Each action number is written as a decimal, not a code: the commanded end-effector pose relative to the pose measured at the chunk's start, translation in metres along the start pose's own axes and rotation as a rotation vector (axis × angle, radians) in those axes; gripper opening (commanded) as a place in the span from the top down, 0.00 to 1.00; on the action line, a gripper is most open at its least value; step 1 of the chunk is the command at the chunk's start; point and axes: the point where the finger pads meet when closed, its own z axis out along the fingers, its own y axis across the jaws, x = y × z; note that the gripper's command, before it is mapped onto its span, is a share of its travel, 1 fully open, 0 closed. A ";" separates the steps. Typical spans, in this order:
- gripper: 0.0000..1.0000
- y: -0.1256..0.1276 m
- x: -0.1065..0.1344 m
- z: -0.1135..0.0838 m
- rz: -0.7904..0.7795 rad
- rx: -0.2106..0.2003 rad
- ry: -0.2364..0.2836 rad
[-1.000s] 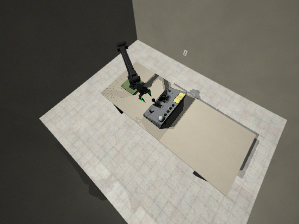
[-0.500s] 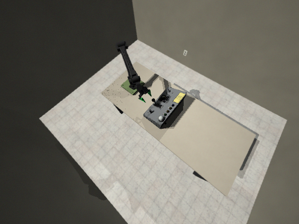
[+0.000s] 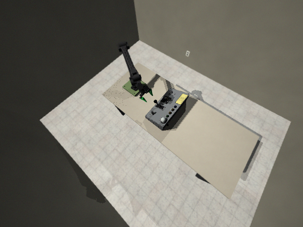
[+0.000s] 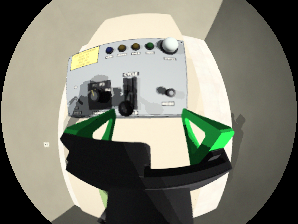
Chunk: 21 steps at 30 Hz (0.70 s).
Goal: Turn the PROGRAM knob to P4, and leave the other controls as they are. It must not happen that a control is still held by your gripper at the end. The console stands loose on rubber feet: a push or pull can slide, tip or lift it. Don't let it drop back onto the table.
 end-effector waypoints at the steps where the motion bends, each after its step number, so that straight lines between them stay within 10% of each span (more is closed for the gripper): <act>1: 0.00 -0.010 -0.043 -0.034 -0.036 0.034 -0.077; 21: 0.00 -0.007 -0.060 -0.082 -0.038 0.036 -0.075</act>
